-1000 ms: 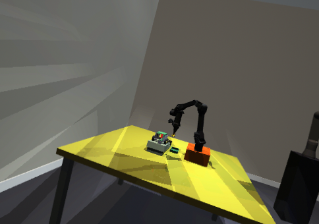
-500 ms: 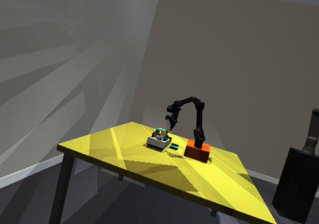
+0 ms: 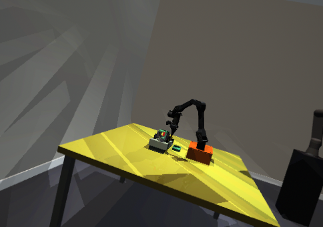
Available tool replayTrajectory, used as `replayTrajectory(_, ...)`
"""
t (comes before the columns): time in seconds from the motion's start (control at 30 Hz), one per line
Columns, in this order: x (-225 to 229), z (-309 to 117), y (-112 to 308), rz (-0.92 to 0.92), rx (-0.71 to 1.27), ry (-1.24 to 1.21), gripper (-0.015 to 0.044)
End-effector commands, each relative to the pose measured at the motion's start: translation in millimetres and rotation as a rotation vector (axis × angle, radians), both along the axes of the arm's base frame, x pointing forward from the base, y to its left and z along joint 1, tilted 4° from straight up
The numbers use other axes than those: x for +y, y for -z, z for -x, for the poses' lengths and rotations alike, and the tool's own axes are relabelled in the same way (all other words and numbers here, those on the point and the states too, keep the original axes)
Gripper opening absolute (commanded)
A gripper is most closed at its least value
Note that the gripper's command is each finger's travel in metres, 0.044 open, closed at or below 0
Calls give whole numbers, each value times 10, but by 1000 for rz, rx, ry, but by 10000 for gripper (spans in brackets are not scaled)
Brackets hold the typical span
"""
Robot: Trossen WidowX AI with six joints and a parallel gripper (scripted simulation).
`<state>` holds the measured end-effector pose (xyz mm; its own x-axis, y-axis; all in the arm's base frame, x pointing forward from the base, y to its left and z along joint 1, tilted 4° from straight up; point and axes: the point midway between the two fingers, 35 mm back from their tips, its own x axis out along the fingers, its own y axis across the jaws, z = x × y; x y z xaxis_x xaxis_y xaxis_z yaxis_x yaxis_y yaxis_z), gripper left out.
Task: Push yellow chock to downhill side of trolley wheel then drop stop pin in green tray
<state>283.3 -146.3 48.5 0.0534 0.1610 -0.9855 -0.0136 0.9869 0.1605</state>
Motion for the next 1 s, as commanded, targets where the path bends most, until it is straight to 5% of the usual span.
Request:
replayTrajectory(0.0,33,-5,108,-6,2,3,0)
replayTrajectory(0.97,265,0,162,-8,2,3,0)
